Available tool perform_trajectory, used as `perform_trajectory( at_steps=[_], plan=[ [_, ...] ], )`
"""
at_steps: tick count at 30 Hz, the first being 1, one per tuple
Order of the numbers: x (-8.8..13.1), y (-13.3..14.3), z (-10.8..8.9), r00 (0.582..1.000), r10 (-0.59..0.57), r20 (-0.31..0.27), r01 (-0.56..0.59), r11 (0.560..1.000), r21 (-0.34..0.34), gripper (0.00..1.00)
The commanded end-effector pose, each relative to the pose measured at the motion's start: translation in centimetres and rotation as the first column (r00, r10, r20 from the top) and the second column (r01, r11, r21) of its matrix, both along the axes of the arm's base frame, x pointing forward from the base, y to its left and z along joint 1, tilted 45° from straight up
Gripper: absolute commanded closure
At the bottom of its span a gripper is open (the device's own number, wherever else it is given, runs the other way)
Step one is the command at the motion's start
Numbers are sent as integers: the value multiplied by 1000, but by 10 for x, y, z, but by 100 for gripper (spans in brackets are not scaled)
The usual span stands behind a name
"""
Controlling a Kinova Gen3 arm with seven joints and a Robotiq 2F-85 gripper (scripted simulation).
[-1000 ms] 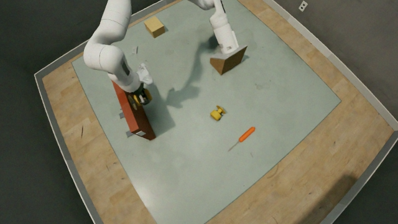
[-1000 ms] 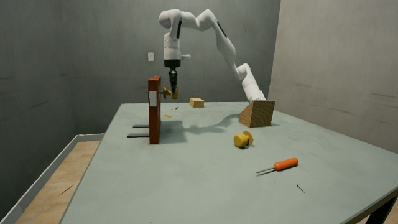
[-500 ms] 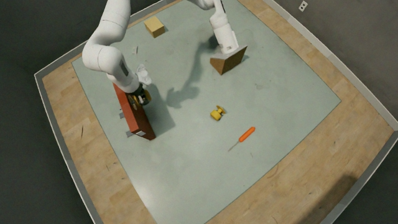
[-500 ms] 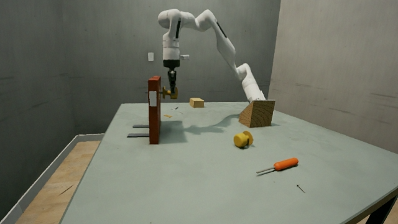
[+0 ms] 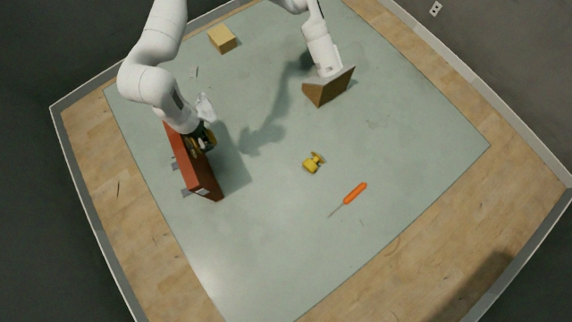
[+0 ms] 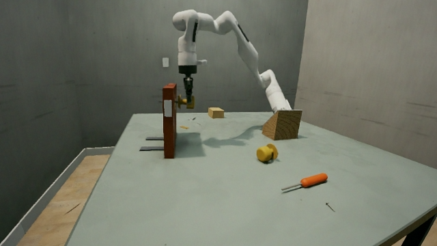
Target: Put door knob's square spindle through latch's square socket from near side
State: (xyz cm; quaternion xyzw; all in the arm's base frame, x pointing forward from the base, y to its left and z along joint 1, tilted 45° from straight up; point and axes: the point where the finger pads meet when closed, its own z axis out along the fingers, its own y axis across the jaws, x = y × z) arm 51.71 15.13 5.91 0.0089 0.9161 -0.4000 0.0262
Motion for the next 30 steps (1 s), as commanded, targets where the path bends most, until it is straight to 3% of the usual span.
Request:
perform_trajectory(
  at_steps=[1, 30],
  plan=[
    [4, -3, 2, 1000, 5, -4, -5, 1000, -10, 37],
    [10, -3, 3, 1000, 5, -4, -5, 1000, -10, 37]
  ],
)
